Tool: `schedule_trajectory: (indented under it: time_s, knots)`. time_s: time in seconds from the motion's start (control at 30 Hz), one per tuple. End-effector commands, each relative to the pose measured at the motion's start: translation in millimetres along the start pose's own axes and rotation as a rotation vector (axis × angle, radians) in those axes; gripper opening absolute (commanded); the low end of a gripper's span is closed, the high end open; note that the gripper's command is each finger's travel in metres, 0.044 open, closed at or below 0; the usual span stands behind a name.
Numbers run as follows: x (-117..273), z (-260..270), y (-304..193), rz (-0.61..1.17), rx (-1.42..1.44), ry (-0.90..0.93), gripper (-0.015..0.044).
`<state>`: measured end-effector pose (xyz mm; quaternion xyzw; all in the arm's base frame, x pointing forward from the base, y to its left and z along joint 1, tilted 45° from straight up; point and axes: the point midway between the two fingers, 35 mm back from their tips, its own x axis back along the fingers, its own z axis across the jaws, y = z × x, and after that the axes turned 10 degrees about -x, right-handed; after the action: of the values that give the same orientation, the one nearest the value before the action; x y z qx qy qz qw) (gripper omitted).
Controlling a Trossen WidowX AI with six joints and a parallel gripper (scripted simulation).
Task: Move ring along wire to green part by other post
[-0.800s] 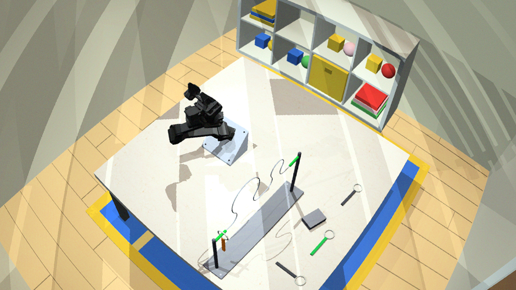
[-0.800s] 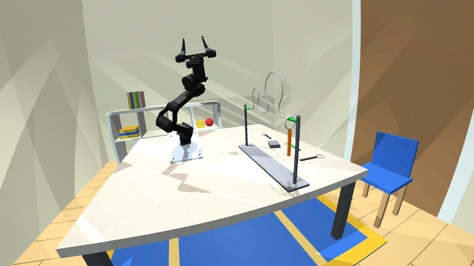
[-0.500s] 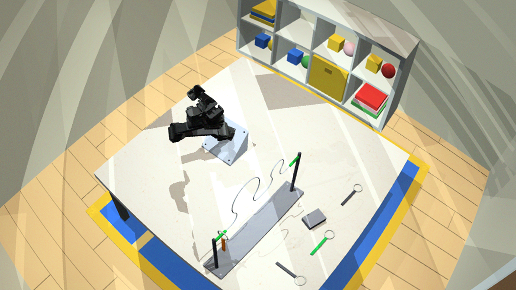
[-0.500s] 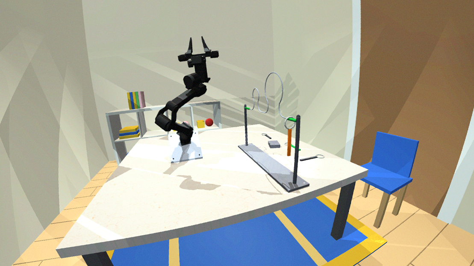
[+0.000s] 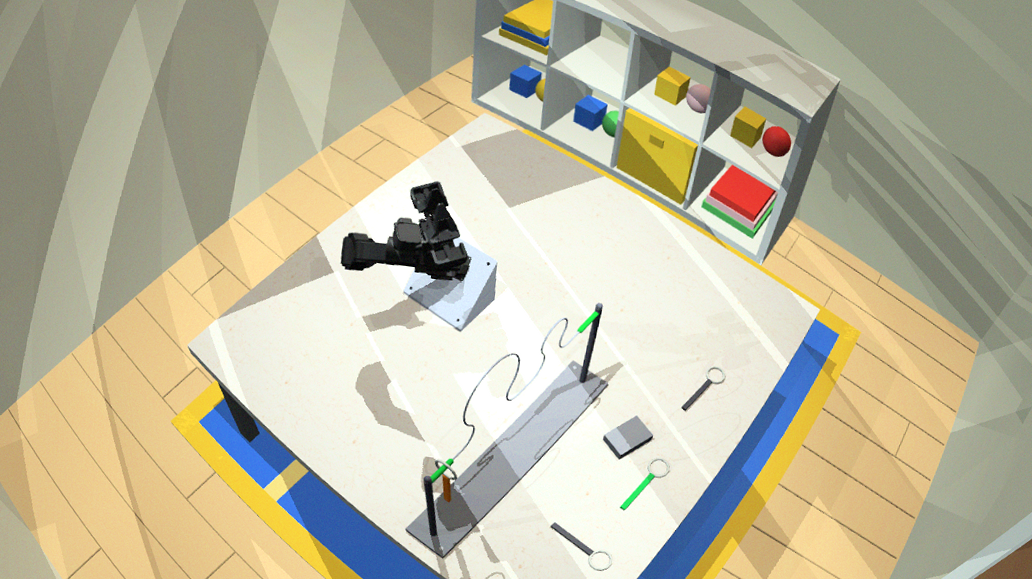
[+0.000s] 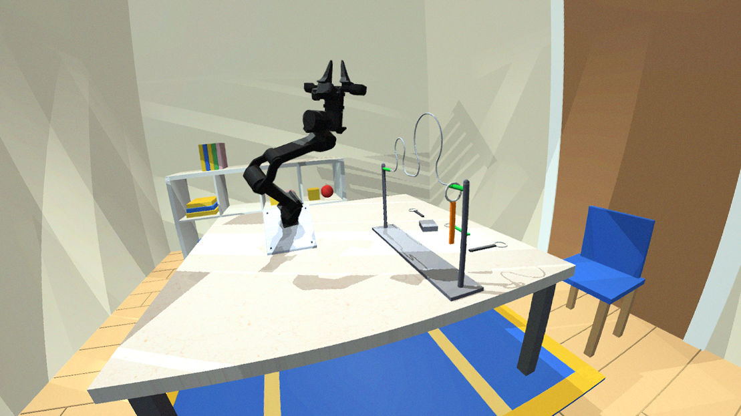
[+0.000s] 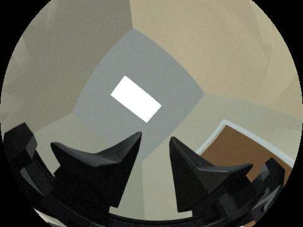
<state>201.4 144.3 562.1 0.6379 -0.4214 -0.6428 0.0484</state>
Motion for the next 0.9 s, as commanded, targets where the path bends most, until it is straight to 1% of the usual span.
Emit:
schedule_trajectory:
  time_s: [0.0,0.17,0.5,0.77,0.87]
  knots:
    - [3.6,-24.6,-7.7,0.059,0.084,-0.046,0.016]
    - [21.6,-68.9,-10.6,0.147,0.227,-0.157,0.016]
    - [63.1,-150.6,-8.4,0.352,0.47,-0.297,0.016]
    - [112.3,-209.9,10.6,0.517,0.634,-0.408,0.016]
    - [141.8,-231.9,19.1,0.599,0.669,-0.475,0.016]
